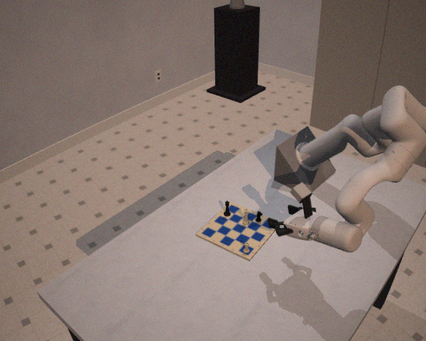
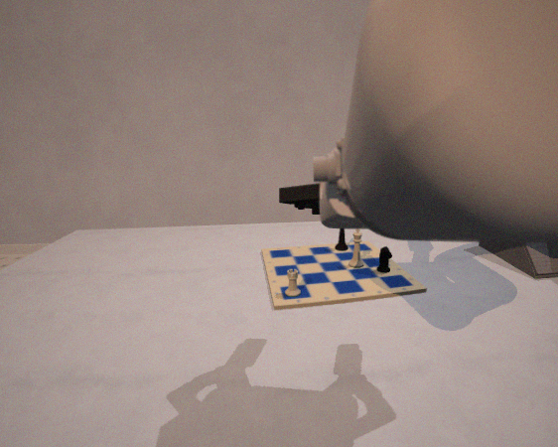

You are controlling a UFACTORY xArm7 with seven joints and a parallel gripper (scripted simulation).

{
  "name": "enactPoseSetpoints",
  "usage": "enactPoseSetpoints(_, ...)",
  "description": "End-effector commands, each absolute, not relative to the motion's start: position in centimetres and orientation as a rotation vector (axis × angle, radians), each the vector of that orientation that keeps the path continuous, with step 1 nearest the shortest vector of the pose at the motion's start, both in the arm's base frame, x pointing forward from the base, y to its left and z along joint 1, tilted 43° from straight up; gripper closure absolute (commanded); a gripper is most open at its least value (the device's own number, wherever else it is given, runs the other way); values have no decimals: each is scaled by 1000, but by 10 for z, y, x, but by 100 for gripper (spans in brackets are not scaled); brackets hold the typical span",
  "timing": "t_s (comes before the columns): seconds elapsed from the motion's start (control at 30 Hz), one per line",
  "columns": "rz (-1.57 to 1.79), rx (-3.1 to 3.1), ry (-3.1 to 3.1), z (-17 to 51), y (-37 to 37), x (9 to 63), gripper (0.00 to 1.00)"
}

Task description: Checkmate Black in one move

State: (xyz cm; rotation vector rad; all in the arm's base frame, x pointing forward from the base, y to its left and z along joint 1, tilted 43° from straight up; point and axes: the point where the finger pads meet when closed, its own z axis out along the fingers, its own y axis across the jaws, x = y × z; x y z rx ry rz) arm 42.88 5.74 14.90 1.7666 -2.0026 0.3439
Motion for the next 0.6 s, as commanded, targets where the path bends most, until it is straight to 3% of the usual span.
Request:
enactPoseSetpoints(0.0, -2, 1704, -2141, 126, 50, 419, 0)
enactPoseSetpoints(0.57, -818, 1439, -2655, 106, 34, 454, 0)
